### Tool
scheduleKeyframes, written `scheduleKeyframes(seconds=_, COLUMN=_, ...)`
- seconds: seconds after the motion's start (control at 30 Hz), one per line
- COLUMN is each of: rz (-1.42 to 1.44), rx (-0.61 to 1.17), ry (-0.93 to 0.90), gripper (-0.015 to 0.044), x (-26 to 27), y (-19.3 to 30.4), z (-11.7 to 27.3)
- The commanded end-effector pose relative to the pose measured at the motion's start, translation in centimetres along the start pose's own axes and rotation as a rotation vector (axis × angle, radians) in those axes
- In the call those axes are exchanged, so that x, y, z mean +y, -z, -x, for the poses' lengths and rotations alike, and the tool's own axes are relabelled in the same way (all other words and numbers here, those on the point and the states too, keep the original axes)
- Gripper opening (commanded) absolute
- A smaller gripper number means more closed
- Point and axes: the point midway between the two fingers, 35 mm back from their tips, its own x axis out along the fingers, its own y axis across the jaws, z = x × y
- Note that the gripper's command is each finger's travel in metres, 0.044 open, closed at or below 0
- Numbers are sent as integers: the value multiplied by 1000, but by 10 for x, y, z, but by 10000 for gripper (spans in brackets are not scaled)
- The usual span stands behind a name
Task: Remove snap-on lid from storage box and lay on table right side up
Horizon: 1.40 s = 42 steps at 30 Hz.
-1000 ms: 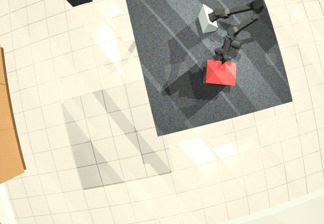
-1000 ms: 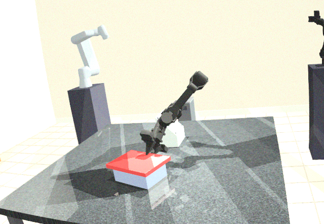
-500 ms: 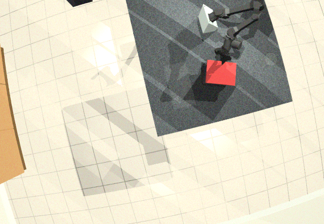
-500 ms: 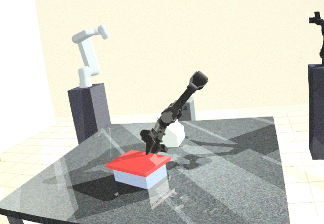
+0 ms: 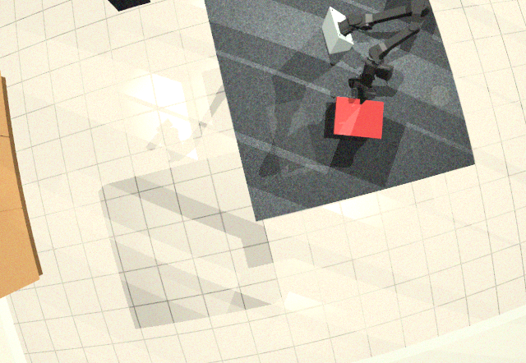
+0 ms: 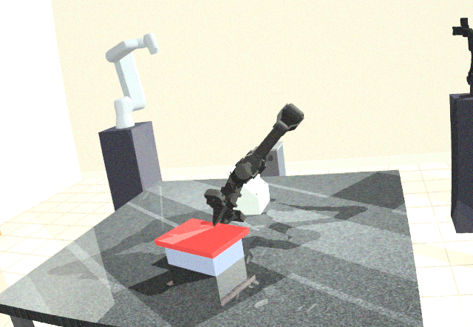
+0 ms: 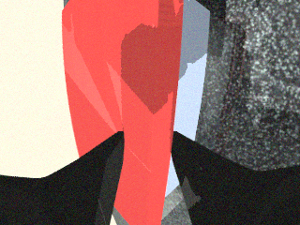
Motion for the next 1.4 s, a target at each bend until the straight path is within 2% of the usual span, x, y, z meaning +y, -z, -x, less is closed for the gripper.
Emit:
scheduleKeyframes(seconds=0.0, rz=2, rx=1, ry=-4, gripper=0, x=2, y=0, z=2)
scheduleKeyframes(seconds=1.37, rz=3, rx=0, ry=-4, gripper=0, x=8, y=0, z=8)
